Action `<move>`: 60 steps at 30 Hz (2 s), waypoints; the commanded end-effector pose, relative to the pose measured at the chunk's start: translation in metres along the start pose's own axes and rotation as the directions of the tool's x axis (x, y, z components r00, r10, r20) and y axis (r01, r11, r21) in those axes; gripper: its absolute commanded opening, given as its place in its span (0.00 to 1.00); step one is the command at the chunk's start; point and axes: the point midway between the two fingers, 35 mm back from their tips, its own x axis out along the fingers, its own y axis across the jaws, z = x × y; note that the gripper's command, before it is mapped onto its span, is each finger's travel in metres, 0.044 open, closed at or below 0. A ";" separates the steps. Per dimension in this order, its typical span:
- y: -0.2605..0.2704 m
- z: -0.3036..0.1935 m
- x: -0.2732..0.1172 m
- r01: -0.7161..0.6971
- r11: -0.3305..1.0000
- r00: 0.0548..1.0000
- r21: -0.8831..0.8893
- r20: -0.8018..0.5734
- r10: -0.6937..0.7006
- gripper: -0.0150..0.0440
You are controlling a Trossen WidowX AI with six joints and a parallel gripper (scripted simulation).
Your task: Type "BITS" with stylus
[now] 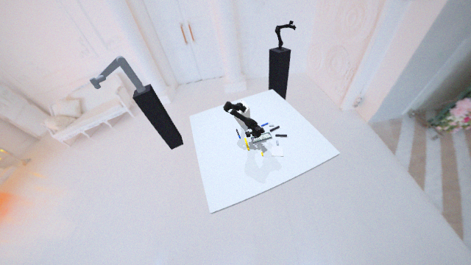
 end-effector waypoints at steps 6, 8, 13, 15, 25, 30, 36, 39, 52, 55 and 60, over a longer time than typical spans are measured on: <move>0.027 -0.032 0.001 -0.001 1.000 1.000 -0.008 -0.002 0.001 0.25; 0.028 -0.034 0.001 0.000 1.000 1.000 -0.008 -0.002 0.000 0.25; 0.028 -0.034 0.001 0.000 1.000 1.000 -0.008 -0.002 0.000 0.25; 0.028 -0.034 0.001 0.000 1.000 1.000 -0.008 -0.002 0.000 0.25; 0.107 -0.034 0.000 -0.004 1.000 1.000 -0.007 -0.001 0.004 0.25; 0.109 -0.034 0.000 -0.004 1.000 1.000 -0.007 -0.001 0.004 0.25; 0.109 -0.034 0.000 -0.004 1.000 1.000 -0.007 -0.001 0.004 0.25; 0.109 -0.034 -0.003 -0.005 1.000 1.000 -0.007 -0.001 0.005 0.25; 0.111 -0.033 -0.055 -0.007 1.000 1.000 -0.007 -0.001 0.007 0.25; 0.110 -0.032 -0.057 -0.006 1.000 1.000 -0.012 0.009 0.007 0.34; 0.110 -0.032 -0.056 -0.005 1.000 1.000 -0.012 0.006 0.005 0.30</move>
